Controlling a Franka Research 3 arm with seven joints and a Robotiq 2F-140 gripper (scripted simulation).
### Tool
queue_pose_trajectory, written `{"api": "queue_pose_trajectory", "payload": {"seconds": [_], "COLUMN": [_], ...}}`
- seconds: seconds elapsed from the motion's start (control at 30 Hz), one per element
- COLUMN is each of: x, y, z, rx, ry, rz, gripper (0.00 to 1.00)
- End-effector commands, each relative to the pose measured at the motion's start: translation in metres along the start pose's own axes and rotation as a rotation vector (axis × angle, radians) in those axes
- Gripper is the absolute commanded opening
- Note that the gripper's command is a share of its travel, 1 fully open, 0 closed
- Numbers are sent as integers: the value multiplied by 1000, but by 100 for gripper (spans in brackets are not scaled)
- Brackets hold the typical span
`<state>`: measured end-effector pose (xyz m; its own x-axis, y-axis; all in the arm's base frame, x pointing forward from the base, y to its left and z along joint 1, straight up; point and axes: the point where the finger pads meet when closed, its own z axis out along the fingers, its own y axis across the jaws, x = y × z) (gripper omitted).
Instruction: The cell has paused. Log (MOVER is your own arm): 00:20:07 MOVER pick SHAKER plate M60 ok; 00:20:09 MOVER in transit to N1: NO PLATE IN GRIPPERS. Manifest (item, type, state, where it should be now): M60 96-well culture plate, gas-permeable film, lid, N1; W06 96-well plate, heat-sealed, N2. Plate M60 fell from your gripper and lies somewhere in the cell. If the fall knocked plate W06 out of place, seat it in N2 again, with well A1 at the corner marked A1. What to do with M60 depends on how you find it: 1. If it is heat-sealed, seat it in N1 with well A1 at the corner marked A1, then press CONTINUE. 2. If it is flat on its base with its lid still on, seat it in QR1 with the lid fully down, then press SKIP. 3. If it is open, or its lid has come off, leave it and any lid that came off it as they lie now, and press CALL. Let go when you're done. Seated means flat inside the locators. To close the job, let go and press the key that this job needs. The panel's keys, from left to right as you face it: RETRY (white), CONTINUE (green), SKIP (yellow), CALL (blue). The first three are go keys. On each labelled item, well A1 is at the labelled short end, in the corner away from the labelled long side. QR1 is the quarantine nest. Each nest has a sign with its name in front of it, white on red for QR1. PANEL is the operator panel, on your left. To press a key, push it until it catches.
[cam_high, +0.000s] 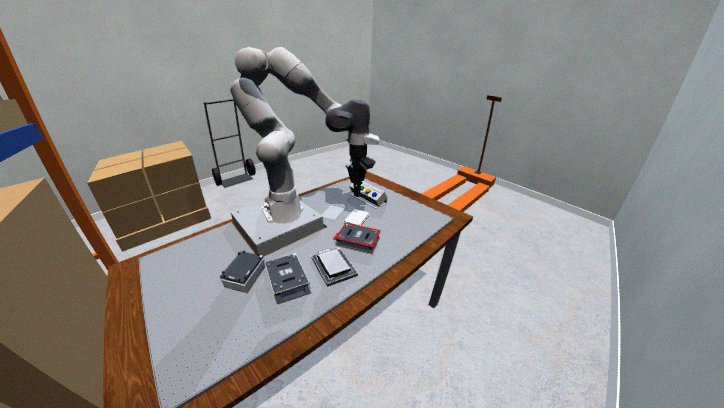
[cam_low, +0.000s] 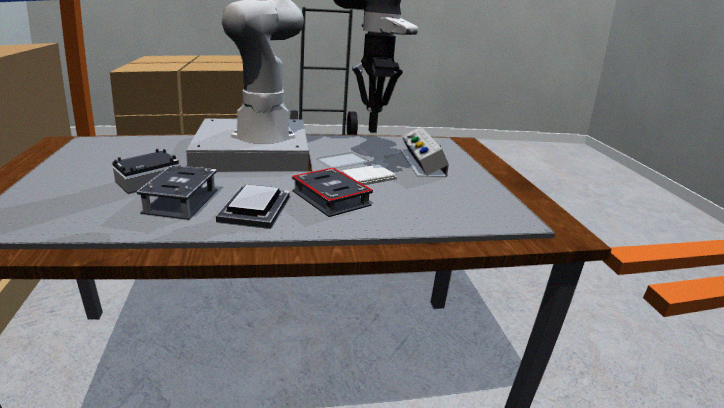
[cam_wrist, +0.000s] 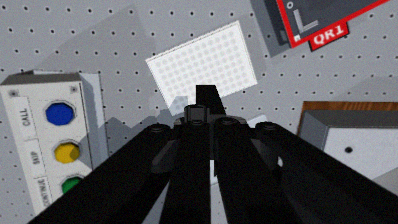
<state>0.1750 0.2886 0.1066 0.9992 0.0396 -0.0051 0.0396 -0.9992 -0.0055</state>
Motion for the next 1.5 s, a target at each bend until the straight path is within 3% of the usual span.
{"api": "queue_pose_trajectory", "payload": {"seconds": [0.0, 0.27, 0.5, 0.57, 0.6, 0.87, 1.47], "x": [1, -7, -19, -19, -21, -33, -36], "y": [-3, -34, -76, -76, -82, -116, -123], "z": [-1, -3, -4, -4, -3, -1, 0], "rx": [3, 1, -6, -6, -7, -16, 1], "ry": [3, 1, 8, 8, 10, 19, 6], "rz": [-43, -424, -685, -685, -781, -1054, -1514], "gripper": [10, 10, 10, 10, 10, 10, 10]}}
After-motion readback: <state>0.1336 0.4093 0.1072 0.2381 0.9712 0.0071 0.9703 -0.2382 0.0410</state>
